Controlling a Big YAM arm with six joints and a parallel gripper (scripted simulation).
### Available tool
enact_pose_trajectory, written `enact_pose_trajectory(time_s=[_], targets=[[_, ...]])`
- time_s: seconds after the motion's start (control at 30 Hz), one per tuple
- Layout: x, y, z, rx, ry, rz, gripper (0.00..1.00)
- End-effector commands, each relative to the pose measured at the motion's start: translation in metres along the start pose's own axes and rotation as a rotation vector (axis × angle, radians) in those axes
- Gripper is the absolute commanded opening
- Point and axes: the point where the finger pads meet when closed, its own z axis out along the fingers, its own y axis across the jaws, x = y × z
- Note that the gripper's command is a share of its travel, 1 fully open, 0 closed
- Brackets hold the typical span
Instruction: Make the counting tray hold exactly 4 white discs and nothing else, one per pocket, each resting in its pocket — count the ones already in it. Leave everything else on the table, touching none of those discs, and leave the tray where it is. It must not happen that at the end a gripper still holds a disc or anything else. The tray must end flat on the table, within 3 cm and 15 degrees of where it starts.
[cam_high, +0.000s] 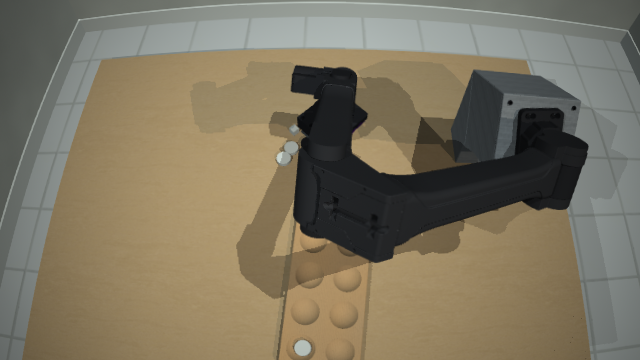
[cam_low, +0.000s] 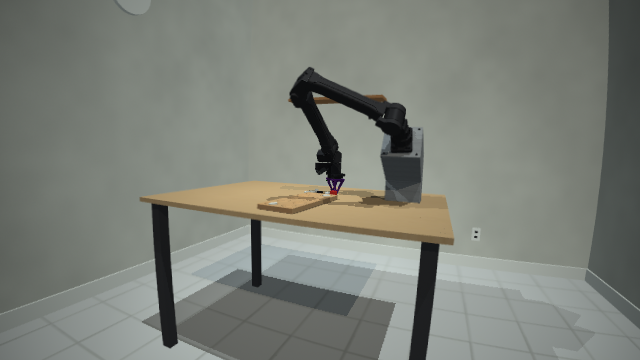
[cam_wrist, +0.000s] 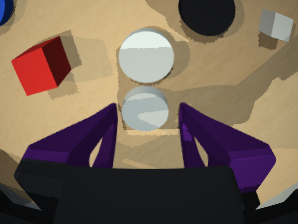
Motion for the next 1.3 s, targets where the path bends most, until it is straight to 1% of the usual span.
enact_pose_trajectory(time_s=[0.0,0.57,0.6,1.27], targets=[[0.0006,0.0011,0.0091,-0.01,0.004,-0.002,0.45],[0.0005,0.001,0.0112,-0.011,0.004,-0.001,0.45],[0.0005,0.001,0.0112,-0.011,0.004,-0.001,0.0],[0.0006,0.0011,0.0112,-0.011,0.005,0.0,0.0]])
